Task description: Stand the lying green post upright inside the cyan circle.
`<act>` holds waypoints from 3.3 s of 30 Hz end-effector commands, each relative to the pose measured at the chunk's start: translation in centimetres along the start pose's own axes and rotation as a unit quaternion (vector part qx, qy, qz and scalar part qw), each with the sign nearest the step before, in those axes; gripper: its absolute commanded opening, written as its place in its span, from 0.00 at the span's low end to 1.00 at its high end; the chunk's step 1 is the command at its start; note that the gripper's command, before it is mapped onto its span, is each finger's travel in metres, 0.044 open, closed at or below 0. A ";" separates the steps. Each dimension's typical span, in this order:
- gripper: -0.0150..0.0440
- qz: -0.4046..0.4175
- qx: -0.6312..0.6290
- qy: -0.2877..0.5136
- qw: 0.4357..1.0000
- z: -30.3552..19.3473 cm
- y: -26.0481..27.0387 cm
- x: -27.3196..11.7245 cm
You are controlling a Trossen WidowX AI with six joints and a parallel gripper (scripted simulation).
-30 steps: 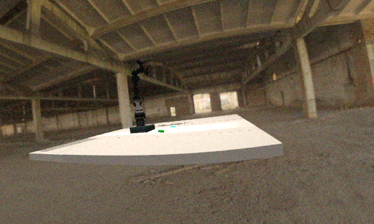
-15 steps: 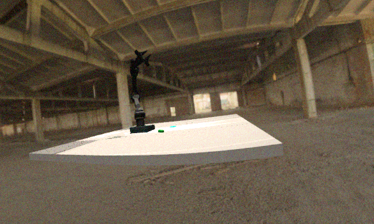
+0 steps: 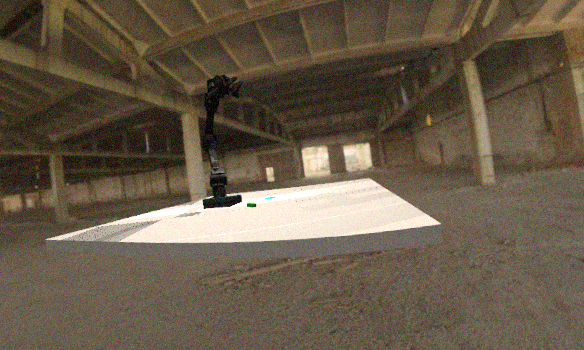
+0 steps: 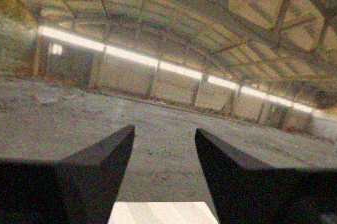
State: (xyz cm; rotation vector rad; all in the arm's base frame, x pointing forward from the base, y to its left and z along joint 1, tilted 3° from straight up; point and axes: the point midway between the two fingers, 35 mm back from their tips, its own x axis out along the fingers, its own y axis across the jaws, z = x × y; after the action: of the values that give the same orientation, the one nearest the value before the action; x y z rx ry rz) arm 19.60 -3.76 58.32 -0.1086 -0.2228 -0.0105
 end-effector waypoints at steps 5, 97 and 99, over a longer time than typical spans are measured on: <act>0.65 -0.027 0.080 0.108 0.991 -7.5 -3.4 4.0; 0.29 -0.142 0.210 0.764 0.594 -55.6 -0.9 -3.2; 0.29 -0.142 0.210 0.764 0.594 -55.0 -1.0 -3.0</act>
State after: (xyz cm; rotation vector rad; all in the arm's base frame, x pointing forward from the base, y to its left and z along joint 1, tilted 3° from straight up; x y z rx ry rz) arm 28.61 -10.62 3.46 0.4454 1.5358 -0.3604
